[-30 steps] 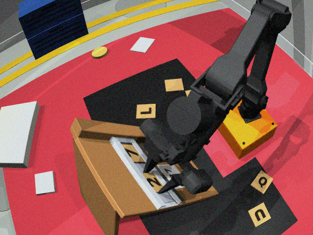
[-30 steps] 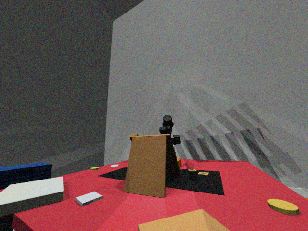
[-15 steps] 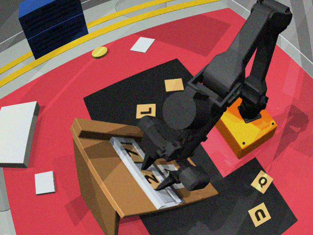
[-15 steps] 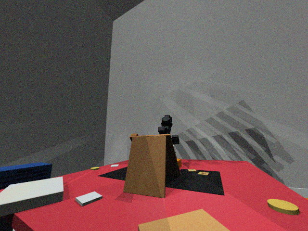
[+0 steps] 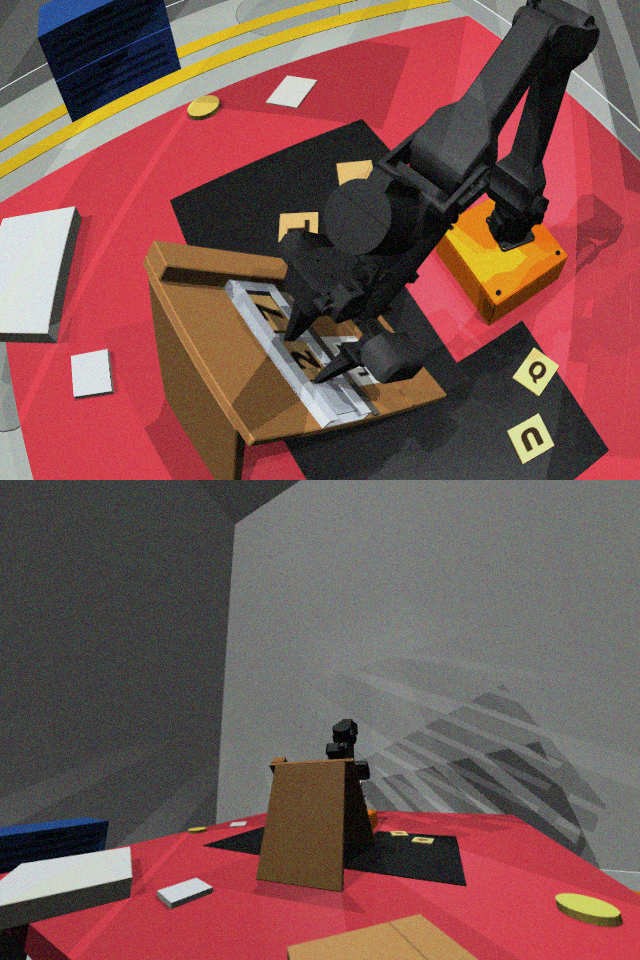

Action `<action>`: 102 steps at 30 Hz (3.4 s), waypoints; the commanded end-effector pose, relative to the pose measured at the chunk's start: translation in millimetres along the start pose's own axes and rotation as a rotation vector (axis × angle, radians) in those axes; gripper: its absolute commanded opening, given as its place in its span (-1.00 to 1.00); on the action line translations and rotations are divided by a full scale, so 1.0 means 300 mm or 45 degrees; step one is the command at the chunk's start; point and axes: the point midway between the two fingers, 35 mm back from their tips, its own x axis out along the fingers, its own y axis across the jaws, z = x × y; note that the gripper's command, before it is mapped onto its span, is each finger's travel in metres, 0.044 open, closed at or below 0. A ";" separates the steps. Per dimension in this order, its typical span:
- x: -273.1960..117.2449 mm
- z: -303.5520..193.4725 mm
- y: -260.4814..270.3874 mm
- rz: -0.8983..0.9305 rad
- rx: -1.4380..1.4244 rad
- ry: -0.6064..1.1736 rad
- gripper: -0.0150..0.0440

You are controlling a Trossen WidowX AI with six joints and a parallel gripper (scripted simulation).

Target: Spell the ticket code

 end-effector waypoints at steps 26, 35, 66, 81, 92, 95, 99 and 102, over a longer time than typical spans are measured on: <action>-0.030 0.000 -0.023 0.003 -0.008 0.001 0.51; -0.067 0.002 -0.023 0.003 -0.008 0.002 0.51; -0.142 0.001 -0.019 0.009 -0.016 0.004 0.06; -0.138 0.007 -0.014 0.011 -0.017 0.038 -0.49; -0.092 0.064 0.061 0.020 -0.014 0.596 -0.49; -0.086 0.070 0.080 0.013 -0.011 0.750 -0.49; -0.083 0.071 0.095 0.004 -0.007 0.880 -0.49; -0.083 0.071 0.094 0.004 -0.007 0.880 -0.49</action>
